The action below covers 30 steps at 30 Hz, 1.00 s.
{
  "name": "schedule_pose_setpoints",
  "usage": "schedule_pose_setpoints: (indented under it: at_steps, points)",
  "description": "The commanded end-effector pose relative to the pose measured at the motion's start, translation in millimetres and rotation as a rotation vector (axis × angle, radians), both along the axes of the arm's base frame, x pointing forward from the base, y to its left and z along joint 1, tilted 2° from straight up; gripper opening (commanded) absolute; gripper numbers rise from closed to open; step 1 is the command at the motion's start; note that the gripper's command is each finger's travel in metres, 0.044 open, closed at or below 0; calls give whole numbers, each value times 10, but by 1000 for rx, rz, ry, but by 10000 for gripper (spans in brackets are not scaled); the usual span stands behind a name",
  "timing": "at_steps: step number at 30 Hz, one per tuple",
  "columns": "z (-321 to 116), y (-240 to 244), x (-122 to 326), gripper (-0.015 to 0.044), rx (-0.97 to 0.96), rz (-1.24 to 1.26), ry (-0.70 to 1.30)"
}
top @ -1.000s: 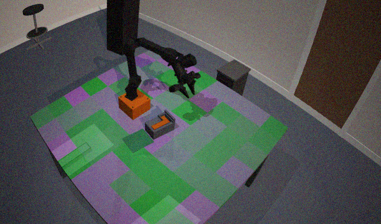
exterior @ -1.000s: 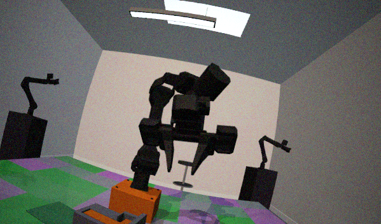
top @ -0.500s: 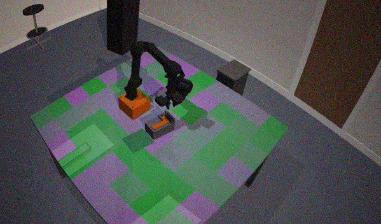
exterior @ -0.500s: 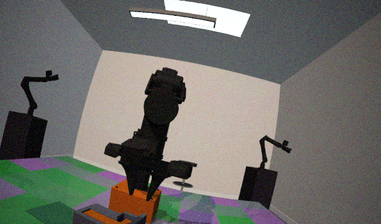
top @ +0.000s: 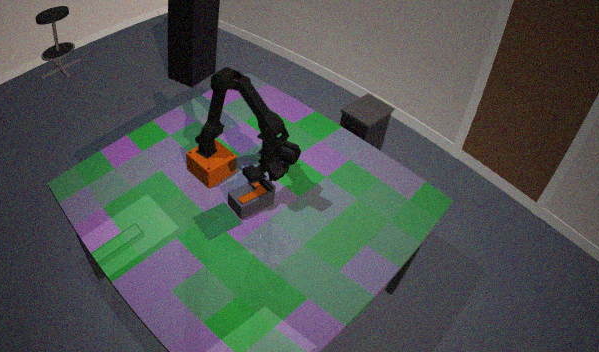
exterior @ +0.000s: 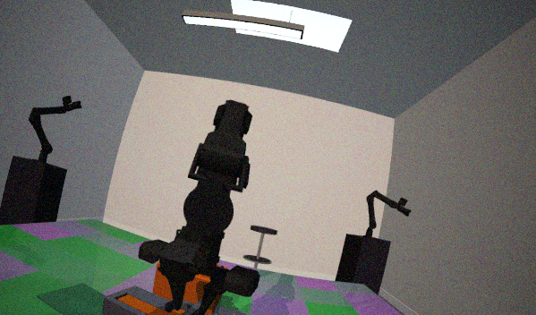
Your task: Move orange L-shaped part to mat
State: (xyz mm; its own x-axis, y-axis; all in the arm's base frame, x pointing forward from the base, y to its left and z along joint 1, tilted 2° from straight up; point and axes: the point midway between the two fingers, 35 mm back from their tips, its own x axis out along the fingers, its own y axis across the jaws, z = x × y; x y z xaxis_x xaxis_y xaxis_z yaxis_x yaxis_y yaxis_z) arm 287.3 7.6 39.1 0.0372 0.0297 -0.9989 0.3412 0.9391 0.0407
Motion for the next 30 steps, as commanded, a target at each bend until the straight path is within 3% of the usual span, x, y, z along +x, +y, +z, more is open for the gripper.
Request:
schedule_pose_setpoints:
  at_steps: [1,30]
  points:
    - [-84,10,5,180,4,1,-8]
    - [-422,21,19,180,4,1,-7]
